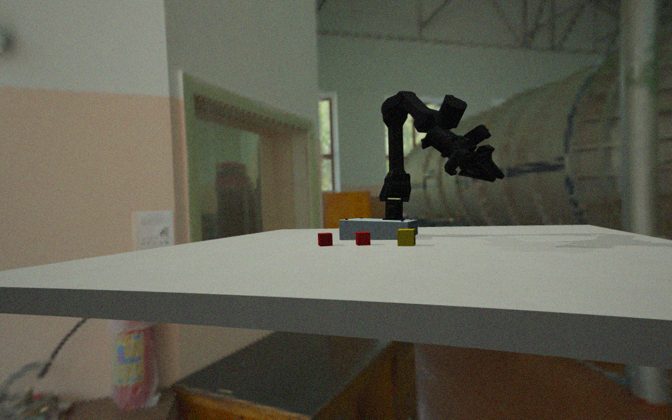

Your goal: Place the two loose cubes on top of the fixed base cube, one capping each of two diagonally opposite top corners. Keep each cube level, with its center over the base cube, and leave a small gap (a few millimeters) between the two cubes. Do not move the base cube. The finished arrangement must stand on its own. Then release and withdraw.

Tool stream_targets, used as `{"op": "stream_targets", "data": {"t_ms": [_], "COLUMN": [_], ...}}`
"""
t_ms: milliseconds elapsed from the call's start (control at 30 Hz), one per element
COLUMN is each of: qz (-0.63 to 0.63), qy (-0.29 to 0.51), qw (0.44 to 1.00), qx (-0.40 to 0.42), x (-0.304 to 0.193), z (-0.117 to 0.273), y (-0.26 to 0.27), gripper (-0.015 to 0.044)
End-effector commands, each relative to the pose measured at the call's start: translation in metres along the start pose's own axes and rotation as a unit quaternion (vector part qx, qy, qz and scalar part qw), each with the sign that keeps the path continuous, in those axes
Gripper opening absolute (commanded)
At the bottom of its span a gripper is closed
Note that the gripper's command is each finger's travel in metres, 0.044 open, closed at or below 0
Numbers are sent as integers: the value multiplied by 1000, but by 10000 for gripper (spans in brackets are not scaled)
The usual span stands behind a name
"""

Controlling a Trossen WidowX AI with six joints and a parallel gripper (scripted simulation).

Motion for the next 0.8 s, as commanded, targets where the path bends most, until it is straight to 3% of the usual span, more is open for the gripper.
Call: {"op": "stream_targets", "data": {"t_ms": [0, 167, 333, 533, 767], "qz": [-150, -333, -500, -666, -797], "qy": [54, 105, 140, 164, 173], "qw": [985, 927, 827, 661, 430], "qx": [-60, -139, -217, -304, -387], "x": [-21, -51, -84, -122, -160], "z": [15, 45, 81, 131, 192], "y": [-37, -75, -101, -118, -119], "gripper": [265, 265, 265, 265, 265]}}
Point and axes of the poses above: the point midway between the two fingers, 35 mm back from their tips, its own z axis back along the fingers, its own y axis across the jaws, x = y × z, the point moved 4 cm from there along z, back along the fingers, and after that the axes turned 9 degrees about z, right-handed, at the moved point
